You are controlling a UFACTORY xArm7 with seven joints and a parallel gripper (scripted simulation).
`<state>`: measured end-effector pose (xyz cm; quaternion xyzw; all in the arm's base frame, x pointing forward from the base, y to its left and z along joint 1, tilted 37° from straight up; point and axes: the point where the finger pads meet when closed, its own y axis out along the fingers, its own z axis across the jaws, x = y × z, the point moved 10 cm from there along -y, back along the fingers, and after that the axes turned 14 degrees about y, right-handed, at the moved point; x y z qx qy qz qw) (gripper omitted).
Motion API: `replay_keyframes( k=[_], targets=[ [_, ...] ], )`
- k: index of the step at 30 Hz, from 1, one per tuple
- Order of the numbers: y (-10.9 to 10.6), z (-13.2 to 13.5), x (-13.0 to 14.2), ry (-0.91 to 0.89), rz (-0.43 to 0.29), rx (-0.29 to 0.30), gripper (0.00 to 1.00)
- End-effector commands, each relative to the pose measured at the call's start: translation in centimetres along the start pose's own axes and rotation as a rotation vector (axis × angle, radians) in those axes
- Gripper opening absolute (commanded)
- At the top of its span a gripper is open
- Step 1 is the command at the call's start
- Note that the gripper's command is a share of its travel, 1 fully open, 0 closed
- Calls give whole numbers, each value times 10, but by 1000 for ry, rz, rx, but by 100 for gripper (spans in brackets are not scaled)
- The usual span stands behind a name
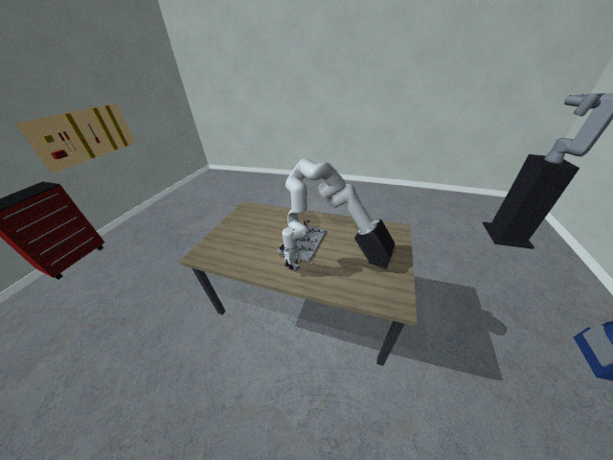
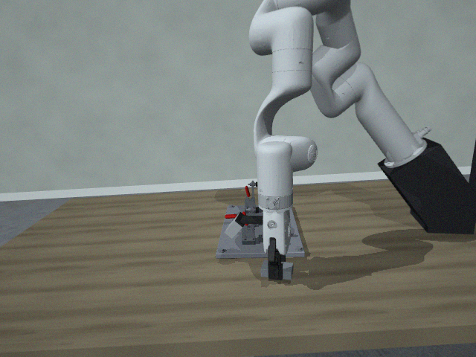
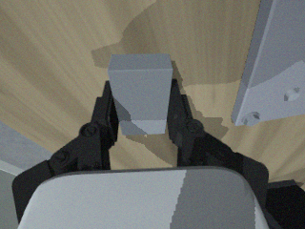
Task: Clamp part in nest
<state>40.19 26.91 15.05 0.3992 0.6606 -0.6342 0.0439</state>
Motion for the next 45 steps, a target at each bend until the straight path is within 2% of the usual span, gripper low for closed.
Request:
replay_keyframes(
  k=[1, 4, 19, 21, 28, 35, 45],
  targets=[
    [-15, -1, 0, 0, 1, -3, 0],
    [-18, -1, 0, 0, 1, -3, 0],
    [-76, -1, 0, 0, 1, -3, 0],
    [-76, -1, 0, 0, 1, -3, 0],
    [-96, -1, 0, 0, 1, -3, 0],
    [-105, -1, 0, 0, 1, -3, 0],
    [-107, -1, 0, 0, 1, -3, 0]
  ],
)
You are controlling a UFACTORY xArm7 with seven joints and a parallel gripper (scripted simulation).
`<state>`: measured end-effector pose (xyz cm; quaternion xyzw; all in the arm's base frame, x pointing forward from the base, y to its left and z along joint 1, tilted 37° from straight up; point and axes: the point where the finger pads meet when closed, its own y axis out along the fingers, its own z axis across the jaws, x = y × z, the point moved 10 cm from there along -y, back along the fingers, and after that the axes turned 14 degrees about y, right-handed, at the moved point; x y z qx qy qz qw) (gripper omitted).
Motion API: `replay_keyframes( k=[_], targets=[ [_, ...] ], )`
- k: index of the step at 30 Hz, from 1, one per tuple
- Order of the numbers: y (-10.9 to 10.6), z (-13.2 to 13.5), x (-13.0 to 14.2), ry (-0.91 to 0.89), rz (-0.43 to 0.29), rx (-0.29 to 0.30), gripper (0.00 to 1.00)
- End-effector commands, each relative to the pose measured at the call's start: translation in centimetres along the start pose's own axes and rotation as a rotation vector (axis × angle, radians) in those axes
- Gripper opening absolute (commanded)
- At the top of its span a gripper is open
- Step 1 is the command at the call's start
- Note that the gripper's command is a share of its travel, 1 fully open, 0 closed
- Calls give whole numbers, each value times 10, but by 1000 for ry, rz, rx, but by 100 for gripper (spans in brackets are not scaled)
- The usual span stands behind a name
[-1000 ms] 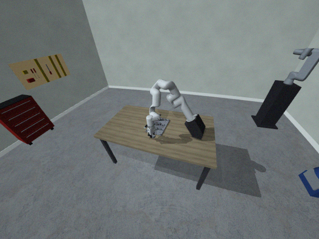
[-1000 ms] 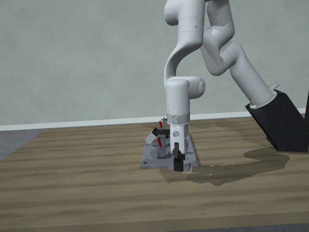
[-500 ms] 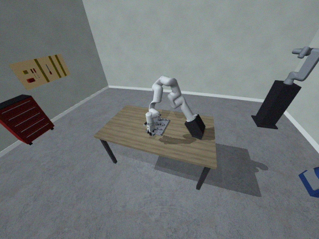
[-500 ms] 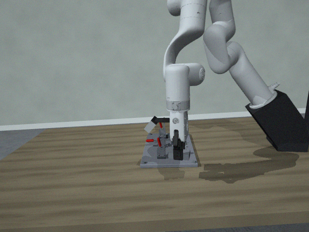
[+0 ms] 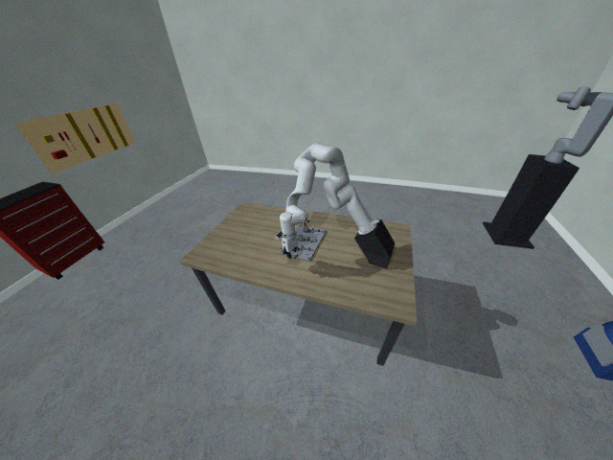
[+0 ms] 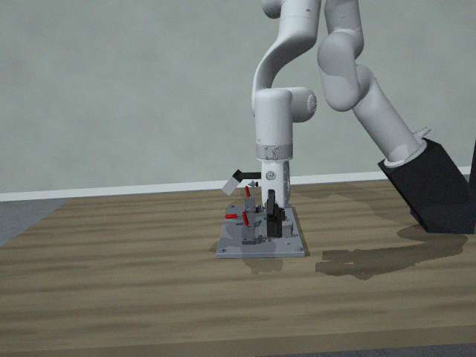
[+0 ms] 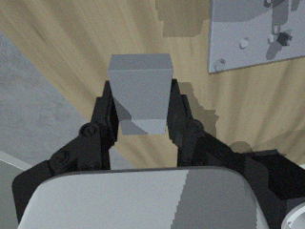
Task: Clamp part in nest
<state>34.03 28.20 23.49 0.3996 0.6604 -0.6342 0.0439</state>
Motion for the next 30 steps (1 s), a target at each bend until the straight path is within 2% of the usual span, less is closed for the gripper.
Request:
replay_keyframes(
  k=[1, 15, 24, 30],
  targets=[
    [-1, -1, 0, -1, 1, -3, 0],
    [-1, -1, 0, -11, 1, -3, 0],
    [-1, -1, 0, -196, 1, -3, 0],
    [-1, -1, 0, -218, 1, -3, 0]
  ],
)
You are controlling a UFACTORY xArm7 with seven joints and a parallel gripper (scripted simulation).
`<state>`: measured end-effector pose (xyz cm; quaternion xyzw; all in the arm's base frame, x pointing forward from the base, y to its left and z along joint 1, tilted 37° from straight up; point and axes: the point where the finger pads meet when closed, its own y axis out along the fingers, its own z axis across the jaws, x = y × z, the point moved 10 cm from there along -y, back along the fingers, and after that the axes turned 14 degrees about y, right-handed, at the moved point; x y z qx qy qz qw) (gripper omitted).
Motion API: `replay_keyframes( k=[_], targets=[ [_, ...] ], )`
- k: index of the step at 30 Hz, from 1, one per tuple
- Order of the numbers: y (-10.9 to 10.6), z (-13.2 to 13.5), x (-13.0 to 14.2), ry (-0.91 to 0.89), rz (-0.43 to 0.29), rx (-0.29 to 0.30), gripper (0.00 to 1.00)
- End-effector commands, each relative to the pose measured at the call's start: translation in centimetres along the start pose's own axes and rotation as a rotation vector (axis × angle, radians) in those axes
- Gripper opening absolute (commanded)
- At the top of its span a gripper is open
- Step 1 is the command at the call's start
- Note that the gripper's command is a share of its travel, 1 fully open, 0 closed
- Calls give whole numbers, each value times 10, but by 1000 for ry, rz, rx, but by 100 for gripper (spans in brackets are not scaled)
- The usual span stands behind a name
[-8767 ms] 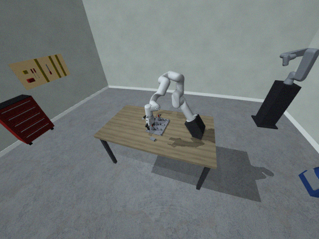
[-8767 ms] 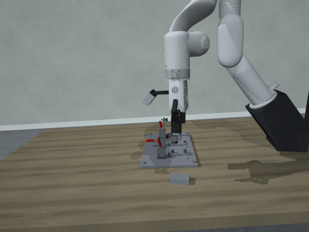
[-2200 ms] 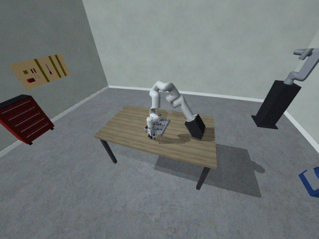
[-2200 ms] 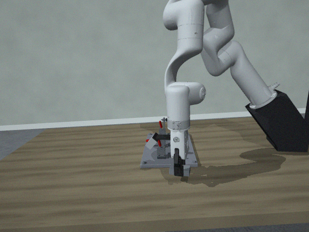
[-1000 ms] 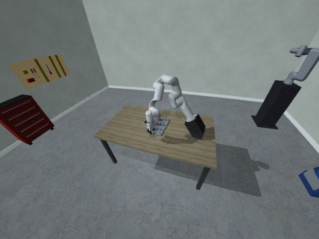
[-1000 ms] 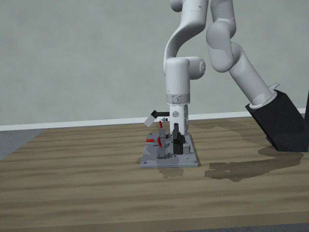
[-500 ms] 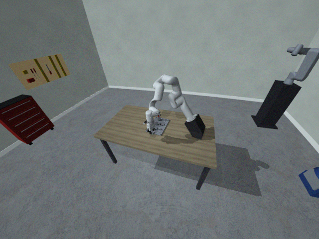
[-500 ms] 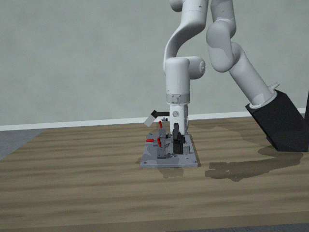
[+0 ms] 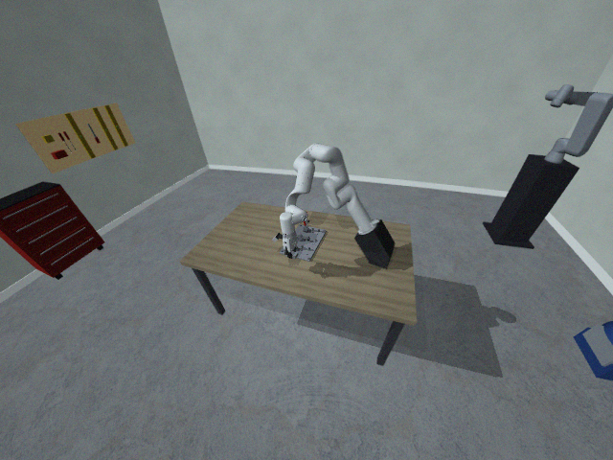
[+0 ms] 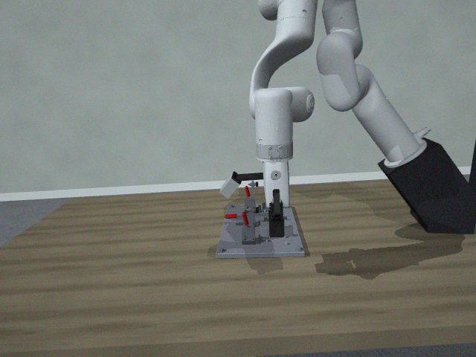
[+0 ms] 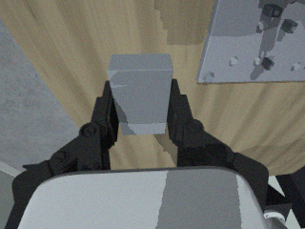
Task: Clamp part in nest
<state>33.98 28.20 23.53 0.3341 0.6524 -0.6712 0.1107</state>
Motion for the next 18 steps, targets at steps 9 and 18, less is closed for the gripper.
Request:
replay_keyframes(
  k=[9, 18],
  targets=[
    [0, -1, 0, -17, 0, -3, 0],
    [3, -1, 1, -17, 0, -3, 0]
  ],
)
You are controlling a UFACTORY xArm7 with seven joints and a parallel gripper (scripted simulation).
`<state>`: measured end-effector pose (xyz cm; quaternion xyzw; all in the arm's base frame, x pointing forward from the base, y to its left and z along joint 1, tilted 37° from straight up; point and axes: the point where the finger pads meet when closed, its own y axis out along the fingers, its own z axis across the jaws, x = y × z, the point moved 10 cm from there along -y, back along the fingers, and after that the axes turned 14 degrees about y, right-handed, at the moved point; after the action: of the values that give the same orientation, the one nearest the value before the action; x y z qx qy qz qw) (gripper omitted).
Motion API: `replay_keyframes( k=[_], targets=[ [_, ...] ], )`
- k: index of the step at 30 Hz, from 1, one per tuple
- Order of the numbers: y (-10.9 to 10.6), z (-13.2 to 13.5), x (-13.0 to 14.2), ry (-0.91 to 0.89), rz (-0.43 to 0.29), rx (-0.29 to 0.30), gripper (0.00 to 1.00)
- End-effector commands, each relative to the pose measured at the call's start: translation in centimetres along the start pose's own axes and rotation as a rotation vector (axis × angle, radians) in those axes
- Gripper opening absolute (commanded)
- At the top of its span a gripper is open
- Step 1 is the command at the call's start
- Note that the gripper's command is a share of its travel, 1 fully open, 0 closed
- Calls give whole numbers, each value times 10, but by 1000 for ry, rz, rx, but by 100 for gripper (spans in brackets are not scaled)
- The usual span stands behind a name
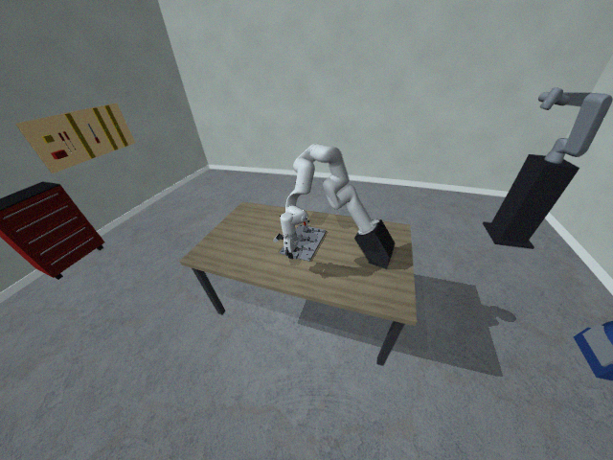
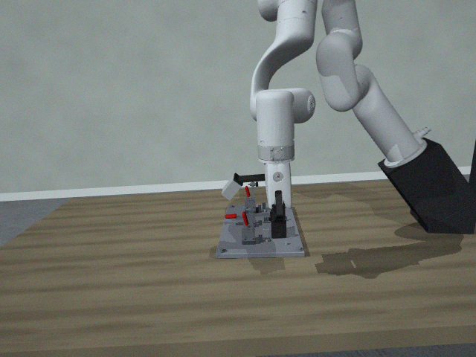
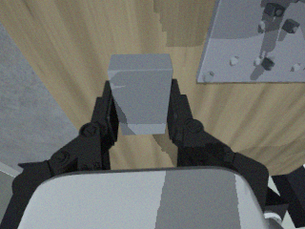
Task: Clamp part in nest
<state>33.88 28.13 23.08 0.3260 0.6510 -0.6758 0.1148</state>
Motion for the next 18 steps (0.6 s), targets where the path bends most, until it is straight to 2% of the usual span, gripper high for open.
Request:
replay_keyframes(
  k=[1, 18],
  targets=[
    [0, -2, -2, 3, 5, -6, 0],
    [13, -1, 2, 3, 5, -6, 0]
  ],
)
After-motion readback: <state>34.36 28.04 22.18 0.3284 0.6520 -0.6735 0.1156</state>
